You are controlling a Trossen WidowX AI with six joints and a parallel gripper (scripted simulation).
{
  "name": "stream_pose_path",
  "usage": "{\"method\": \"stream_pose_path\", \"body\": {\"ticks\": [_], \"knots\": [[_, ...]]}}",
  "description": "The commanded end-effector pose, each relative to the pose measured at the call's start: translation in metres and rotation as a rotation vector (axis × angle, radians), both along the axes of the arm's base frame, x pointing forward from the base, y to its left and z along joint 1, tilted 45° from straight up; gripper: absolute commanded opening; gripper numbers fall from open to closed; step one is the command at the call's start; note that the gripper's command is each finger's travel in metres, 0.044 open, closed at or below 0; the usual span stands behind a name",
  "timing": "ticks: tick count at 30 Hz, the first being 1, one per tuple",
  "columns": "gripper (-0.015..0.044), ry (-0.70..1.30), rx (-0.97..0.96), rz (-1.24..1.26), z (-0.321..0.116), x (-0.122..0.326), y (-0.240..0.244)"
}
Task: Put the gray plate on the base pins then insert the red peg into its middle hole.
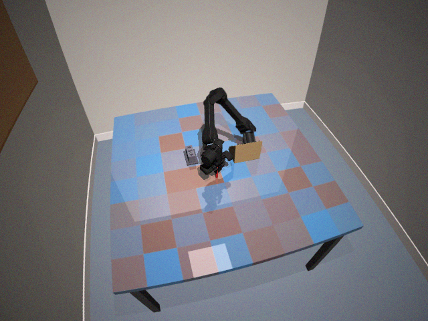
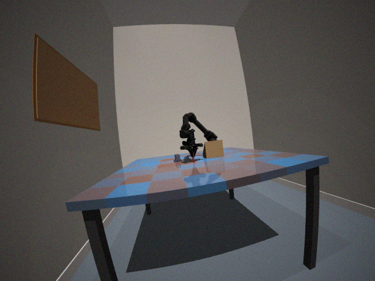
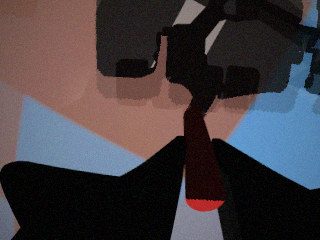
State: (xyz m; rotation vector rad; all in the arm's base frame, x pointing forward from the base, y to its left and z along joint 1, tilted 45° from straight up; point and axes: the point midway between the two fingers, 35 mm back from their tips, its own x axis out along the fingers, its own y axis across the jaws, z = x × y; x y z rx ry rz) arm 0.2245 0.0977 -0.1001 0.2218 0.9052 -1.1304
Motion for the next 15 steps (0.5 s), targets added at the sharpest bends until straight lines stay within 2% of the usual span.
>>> {"method": "stream_pose_path", "body": {"ticks": [1, 15], "knots": [[0.0000, -0.001, -0.002, 0.004, 0.002, 0.001, 0.002], [0.0000, 0.001, 0.003, 0.005, 0.029, 0.000, 0.033]]}}
